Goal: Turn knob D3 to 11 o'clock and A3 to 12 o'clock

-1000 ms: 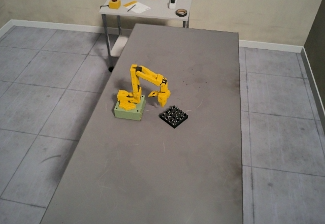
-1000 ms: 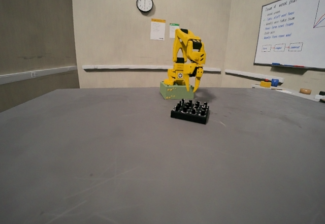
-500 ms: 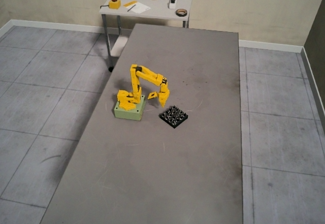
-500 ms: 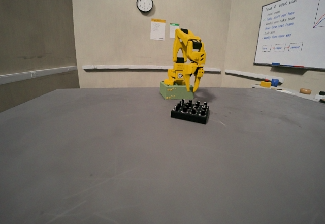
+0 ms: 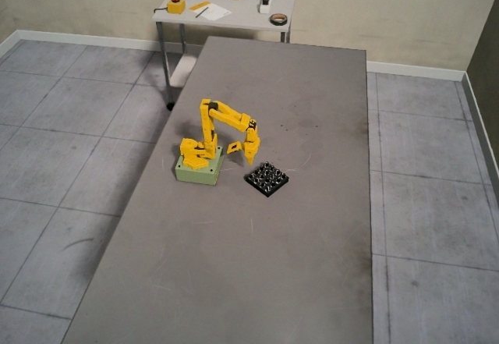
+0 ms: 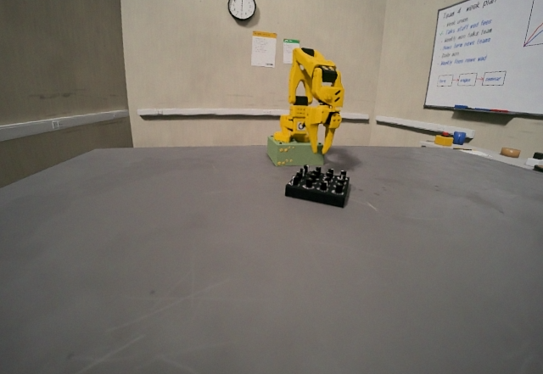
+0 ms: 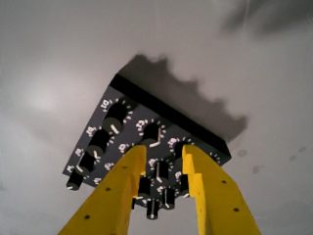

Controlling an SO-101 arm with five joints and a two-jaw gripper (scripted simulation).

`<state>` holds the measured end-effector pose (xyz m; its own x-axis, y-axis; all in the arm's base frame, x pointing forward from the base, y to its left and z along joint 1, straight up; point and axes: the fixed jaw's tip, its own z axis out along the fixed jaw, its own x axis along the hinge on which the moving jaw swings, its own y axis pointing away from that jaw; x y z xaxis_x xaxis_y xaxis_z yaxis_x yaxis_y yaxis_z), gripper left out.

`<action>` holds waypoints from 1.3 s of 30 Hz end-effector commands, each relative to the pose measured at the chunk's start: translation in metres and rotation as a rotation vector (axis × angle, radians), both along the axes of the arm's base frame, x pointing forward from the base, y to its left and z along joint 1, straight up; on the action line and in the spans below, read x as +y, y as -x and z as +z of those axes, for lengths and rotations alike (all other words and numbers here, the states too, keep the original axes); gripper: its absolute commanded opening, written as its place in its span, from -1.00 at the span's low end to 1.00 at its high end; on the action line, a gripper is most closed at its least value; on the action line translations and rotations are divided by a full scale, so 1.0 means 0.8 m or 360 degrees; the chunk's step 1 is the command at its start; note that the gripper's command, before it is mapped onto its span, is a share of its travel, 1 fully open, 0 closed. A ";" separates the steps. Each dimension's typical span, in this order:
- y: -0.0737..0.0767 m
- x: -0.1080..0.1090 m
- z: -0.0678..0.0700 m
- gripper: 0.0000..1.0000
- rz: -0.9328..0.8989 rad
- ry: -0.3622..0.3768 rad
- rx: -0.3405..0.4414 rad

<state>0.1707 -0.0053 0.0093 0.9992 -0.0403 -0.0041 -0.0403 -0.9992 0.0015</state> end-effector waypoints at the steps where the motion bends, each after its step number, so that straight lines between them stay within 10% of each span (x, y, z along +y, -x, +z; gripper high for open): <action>1: 0.001 0.000 0.000 -0.81 0.0019 -0.0002 -0.0012; 18: -0.008 0.000 0.003 -0.81 0.0022 -0.0002 -0.0012; 39: -0.098 0.001 0.009 -0.81 0.0022 -0.0002 -0.0012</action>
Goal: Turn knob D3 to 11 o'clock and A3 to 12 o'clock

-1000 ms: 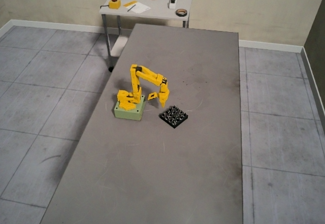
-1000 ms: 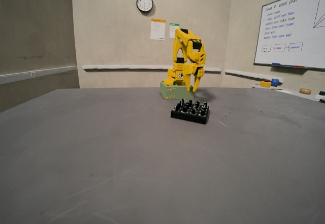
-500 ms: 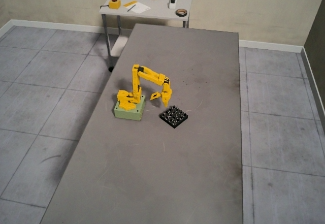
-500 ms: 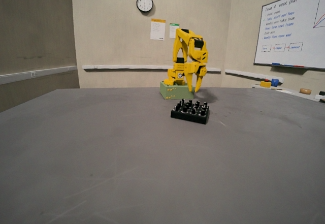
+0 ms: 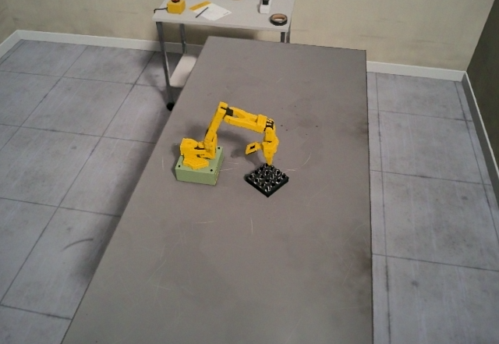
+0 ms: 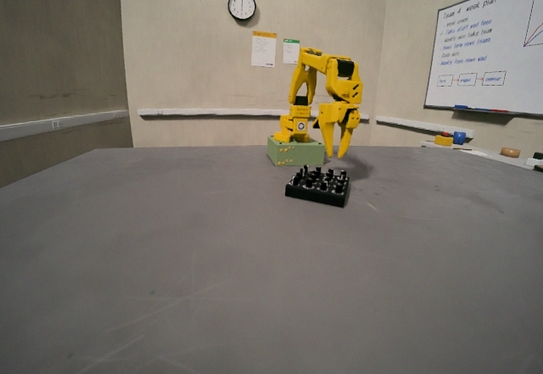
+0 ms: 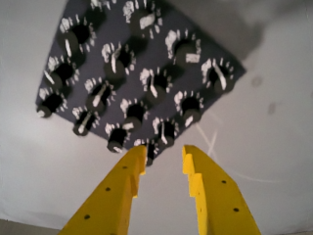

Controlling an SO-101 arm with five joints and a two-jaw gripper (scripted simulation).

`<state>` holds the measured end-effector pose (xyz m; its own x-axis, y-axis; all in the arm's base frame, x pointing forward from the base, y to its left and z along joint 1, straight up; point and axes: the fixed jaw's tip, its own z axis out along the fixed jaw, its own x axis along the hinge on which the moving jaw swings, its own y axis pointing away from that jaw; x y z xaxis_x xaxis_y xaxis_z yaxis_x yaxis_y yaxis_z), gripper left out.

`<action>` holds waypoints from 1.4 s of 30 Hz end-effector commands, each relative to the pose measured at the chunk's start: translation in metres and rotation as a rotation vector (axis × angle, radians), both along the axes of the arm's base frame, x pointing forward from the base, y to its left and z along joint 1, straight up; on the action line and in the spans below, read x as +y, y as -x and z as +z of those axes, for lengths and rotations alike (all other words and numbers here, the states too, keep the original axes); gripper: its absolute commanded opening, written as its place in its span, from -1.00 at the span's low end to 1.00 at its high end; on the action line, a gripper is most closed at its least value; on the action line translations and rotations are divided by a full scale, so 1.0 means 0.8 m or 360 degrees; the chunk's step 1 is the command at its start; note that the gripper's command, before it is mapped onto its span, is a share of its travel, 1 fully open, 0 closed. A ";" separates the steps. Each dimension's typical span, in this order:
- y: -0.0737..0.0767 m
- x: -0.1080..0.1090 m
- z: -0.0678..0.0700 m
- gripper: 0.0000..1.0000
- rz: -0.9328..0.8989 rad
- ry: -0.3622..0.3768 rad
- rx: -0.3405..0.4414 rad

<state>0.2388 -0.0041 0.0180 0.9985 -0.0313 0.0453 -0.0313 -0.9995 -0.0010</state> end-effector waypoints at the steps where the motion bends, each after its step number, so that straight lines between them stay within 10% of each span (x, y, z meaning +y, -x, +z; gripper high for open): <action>1: -0.017 0.000 -0.003 -0.81 0.0008 -0.0001 0.0066; 42: -0.036 0.000 -0.011 -0.81 0.0008 -0.0001 0.0066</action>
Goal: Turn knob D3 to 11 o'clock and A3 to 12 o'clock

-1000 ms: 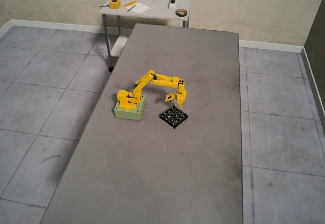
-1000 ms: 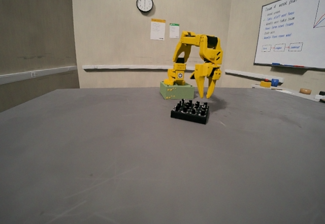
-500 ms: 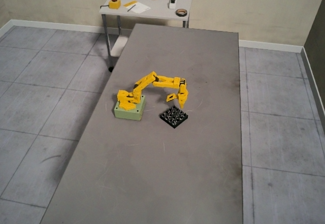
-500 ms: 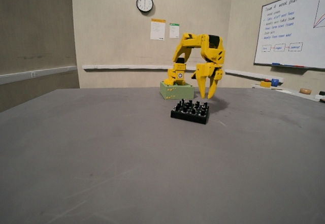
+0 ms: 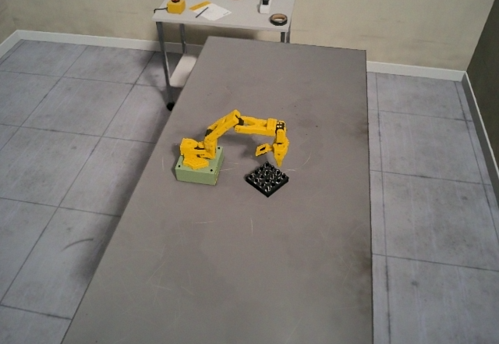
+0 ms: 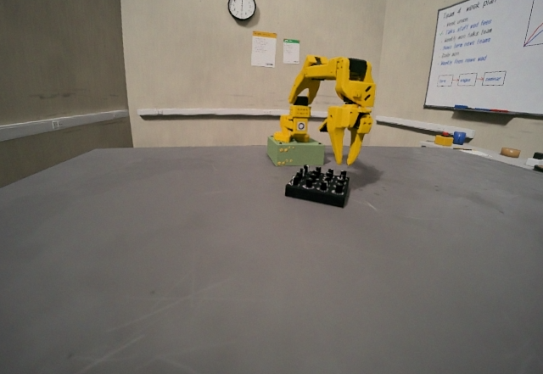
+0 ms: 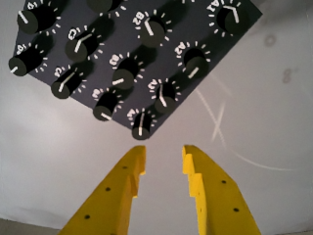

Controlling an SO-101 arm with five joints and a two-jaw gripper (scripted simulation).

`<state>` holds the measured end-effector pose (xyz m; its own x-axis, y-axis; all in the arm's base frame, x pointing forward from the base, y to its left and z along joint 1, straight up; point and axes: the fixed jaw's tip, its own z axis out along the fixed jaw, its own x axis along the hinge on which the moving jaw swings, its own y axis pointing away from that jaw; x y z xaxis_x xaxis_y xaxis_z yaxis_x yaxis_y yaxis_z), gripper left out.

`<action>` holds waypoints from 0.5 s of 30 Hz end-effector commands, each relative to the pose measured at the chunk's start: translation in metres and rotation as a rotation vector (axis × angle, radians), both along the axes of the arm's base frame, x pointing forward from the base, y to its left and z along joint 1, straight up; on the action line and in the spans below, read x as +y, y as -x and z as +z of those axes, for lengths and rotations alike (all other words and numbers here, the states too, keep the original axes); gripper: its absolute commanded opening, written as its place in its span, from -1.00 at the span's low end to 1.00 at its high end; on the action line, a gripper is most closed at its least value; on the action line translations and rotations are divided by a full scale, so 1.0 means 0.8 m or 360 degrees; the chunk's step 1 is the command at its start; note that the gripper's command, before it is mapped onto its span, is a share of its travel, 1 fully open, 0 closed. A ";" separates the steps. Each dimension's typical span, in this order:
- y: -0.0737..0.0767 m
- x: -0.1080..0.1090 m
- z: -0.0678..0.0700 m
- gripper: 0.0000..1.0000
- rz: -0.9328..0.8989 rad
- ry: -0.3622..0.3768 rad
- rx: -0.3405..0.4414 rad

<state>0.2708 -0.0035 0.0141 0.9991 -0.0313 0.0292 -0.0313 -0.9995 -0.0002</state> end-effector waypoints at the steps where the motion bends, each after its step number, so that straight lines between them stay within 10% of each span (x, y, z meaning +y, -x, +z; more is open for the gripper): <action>1: 0.004 -0.001 -0.006 -0.81 0.0007 -0.0001 0.0041; 15: 0.003 -0.001 -0.017 -0.81 0.0007 -0.0001 0.0041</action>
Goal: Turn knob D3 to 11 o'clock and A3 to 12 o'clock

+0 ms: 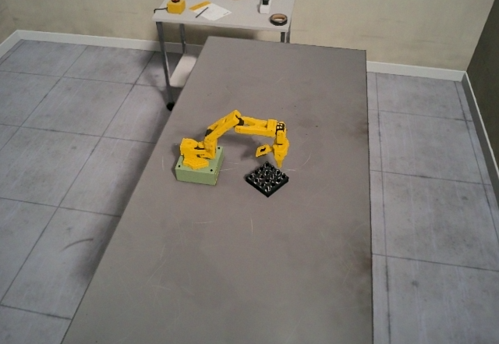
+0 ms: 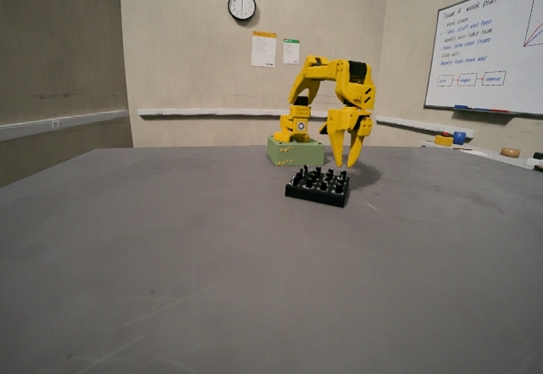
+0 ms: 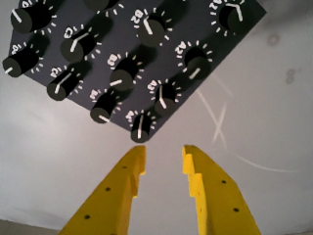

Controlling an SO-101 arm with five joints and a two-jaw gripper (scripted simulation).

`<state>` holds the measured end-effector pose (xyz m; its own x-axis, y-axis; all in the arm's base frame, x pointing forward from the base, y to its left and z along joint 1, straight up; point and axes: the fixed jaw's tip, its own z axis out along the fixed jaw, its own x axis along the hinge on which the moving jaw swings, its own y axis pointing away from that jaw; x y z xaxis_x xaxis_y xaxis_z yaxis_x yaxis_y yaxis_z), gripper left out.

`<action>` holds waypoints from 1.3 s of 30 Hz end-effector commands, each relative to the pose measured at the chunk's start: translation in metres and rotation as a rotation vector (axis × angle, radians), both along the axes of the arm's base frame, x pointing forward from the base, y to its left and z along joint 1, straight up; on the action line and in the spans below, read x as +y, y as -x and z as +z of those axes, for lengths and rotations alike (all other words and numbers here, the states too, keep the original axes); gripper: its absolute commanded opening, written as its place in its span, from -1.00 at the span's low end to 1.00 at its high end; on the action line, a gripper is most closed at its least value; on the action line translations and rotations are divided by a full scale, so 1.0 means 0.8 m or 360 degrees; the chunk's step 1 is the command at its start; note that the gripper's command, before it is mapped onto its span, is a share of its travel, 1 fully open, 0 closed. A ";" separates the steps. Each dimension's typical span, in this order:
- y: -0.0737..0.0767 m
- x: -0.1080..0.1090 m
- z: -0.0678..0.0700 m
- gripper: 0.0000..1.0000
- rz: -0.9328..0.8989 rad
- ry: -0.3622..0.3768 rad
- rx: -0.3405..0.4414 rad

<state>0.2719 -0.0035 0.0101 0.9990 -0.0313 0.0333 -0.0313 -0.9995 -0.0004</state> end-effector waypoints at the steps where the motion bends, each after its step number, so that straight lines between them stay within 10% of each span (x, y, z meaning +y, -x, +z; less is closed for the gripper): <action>1: 0.005 -0.001 -0.013 -0.81 0.0008 -0.0001 0.0047; 39: 0.008 0.000 -0.023 -0.81 0.0008 -0.0001 0.0047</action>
<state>0.2685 -0.0036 -0.0027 0.9994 -0.0313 0.0146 -0.0313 -0.9995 0.0005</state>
